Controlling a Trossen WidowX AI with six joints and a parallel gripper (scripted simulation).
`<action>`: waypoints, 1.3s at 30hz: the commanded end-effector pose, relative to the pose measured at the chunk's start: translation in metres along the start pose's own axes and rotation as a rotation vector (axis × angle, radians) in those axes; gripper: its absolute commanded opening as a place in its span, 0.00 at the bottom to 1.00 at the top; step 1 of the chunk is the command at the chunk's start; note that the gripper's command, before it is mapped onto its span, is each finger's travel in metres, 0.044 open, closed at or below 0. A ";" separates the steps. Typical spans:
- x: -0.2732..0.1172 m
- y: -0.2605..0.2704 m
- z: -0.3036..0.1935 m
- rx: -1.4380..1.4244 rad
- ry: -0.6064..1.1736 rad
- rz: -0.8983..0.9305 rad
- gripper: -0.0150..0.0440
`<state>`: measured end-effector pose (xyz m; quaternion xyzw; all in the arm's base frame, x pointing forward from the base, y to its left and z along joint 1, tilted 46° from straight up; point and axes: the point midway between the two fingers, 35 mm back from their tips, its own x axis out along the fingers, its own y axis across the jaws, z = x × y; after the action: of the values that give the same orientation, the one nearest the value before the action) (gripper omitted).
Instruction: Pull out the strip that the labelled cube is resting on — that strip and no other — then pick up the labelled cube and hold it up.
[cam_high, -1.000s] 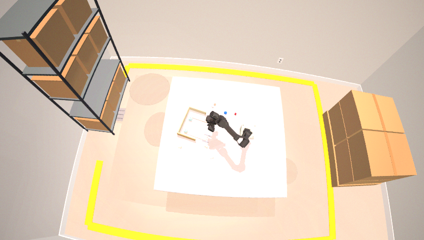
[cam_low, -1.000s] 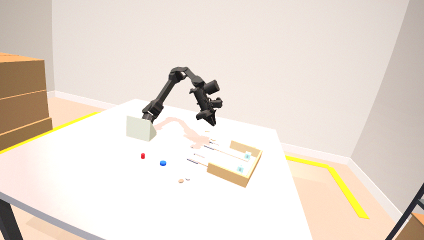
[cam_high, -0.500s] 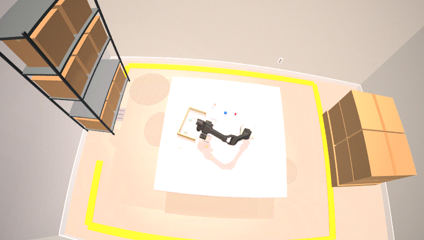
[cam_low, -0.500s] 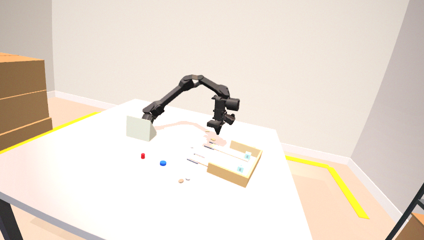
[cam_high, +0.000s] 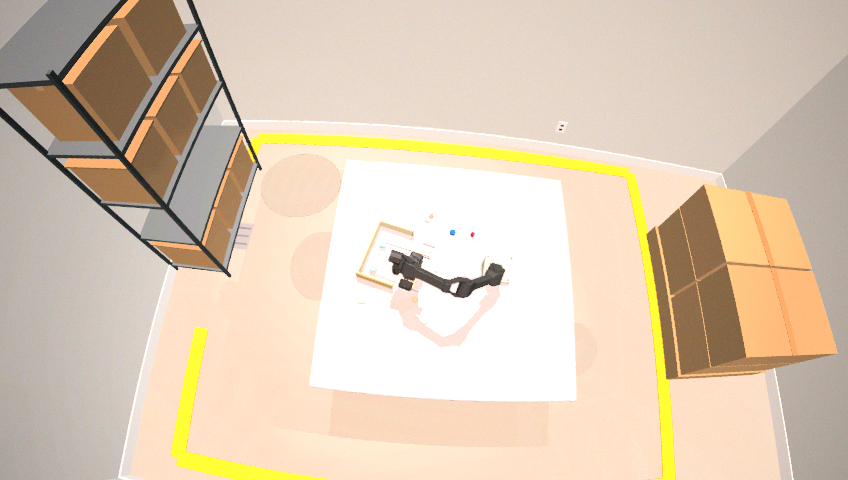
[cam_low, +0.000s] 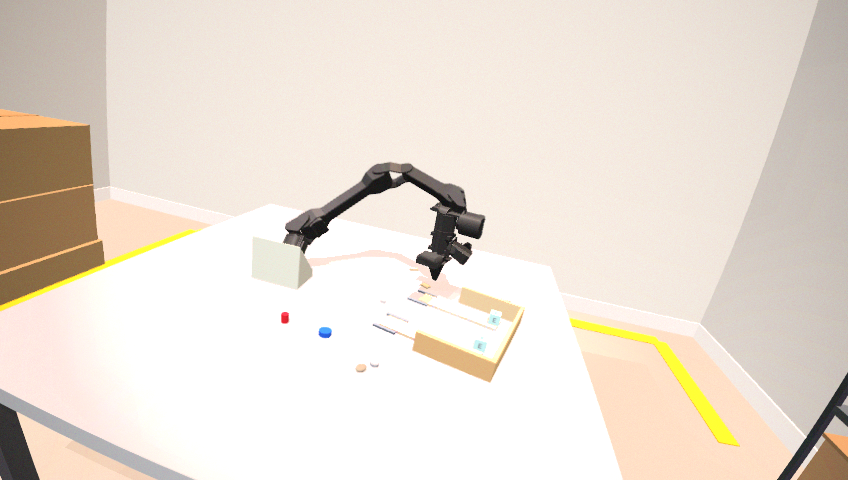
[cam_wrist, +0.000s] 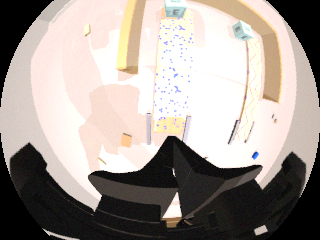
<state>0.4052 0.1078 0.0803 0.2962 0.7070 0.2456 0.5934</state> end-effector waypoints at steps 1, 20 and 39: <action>0.008 -0.001 0.000 0.009 0.005 -0.006 0.25; 0.039 -0.002 0.001 0.008 0.004 -0.006 0.25; 0.063 -0.003 -0.001 0.008 0.005 -0.003 0.25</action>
<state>0.3976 0.1492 0.0362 0.2914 0.7094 0.2440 0.5936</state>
